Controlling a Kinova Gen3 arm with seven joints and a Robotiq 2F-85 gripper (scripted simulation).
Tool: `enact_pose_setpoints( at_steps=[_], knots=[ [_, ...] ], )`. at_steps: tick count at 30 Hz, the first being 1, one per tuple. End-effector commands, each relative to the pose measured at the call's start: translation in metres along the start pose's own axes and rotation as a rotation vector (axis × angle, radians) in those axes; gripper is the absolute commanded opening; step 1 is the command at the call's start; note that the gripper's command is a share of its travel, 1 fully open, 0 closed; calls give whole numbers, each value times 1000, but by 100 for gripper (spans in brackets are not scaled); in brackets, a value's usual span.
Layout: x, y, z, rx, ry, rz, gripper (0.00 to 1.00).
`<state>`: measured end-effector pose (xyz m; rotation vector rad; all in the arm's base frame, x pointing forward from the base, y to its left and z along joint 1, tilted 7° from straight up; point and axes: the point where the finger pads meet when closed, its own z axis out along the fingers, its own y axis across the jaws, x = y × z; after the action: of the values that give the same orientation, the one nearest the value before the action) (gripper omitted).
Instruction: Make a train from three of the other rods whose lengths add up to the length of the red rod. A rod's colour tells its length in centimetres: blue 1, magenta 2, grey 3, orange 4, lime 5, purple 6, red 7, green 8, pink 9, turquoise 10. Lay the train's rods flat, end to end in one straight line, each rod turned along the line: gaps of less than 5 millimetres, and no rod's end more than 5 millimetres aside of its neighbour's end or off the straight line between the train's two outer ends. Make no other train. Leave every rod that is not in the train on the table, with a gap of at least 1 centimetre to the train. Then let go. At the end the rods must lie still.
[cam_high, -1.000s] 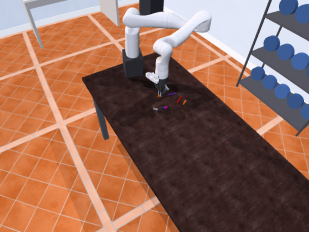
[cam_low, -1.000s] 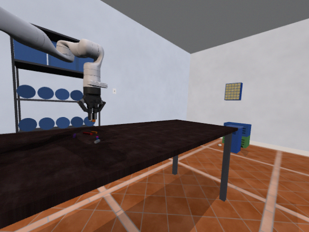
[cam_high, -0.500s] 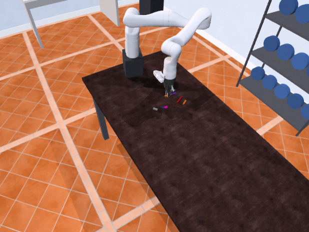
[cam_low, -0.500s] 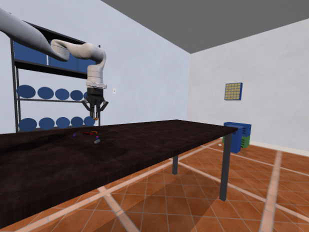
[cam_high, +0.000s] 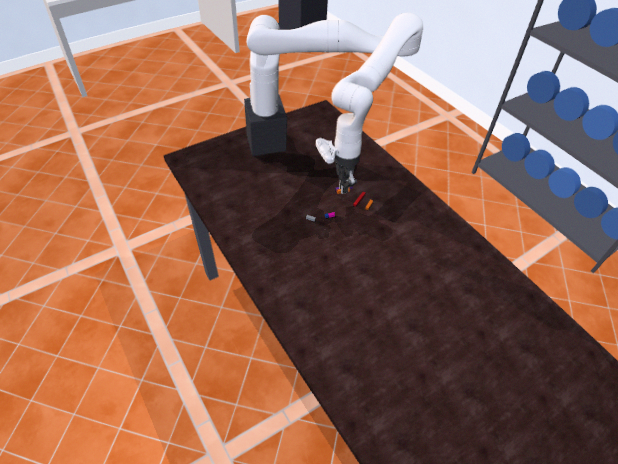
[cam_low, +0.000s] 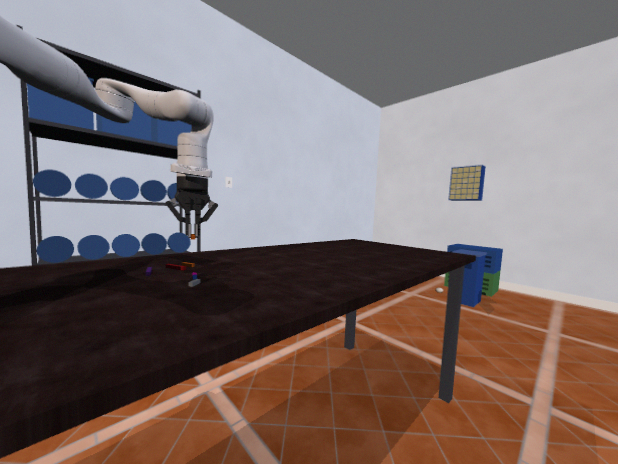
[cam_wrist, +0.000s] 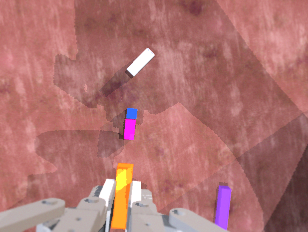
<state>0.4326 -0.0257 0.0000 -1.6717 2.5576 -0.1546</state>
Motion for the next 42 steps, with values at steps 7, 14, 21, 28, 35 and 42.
enact_pose_setpoints(
  at_steps=[7, 14, 21, 28, 35, 42],
  knots=[
    [0, -1, 0, 0, 12, 10, 5],
    [0, -1, 0, 0, 12, 10, 5],
    [0, -2, 2, 0, 12, 9, 5],
    [1, -2, 11, 0, 12, 9, 5],
    [1, -2, 38, 0, 12, 9, 5],
    [-1, -1, 65, 0, 11, 5, 5]
  ],
)
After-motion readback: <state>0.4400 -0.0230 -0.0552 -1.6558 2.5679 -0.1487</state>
